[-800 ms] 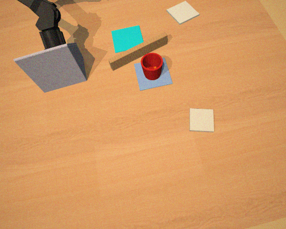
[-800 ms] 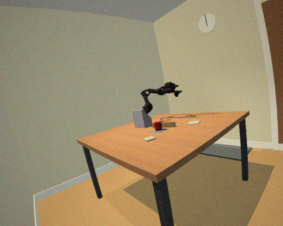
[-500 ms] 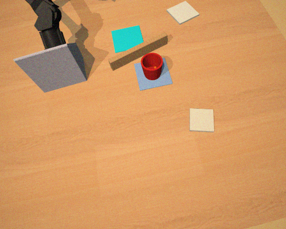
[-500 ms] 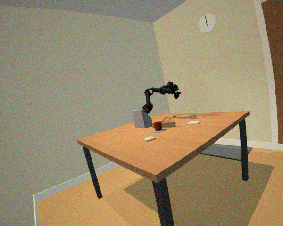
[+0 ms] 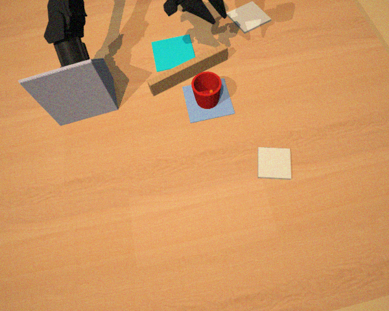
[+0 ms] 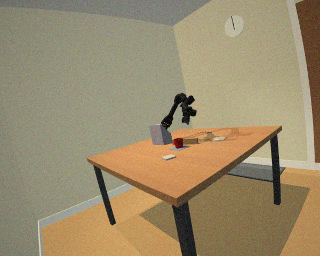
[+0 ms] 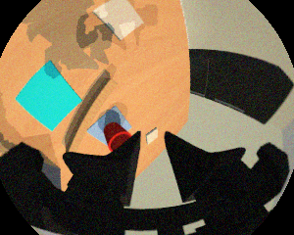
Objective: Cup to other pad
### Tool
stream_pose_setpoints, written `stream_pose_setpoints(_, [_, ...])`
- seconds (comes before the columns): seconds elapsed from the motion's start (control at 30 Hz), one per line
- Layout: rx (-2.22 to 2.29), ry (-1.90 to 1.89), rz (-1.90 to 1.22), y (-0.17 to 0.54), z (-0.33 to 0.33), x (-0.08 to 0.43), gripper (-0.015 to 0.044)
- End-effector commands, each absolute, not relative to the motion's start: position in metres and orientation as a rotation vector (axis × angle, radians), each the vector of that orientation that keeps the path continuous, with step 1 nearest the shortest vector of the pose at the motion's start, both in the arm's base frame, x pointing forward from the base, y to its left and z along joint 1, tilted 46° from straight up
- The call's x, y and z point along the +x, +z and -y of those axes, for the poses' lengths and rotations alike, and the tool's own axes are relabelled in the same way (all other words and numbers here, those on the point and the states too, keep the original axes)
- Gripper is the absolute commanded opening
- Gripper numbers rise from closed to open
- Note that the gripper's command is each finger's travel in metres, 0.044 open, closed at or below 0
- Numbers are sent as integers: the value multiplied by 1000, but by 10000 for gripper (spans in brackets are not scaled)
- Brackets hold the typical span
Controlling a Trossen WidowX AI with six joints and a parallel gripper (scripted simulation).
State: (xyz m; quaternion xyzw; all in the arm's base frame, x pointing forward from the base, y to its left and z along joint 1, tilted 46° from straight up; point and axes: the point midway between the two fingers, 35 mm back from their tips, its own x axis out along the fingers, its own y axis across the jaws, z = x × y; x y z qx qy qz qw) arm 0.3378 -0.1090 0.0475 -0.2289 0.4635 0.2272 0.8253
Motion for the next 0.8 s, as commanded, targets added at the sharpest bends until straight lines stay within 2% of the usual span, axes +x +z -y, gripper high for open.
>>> stream_pose_setpoints(0.0, [-456, 686, -1048, 8, 115, 318, 148])
stream_pose_setpoints(0.3, [-238, 1145, -930, -60, 112, 266, 148])
stream_pose_setpoints(0.77, [-217, 1169, -908, -70, 106, 265, 148])
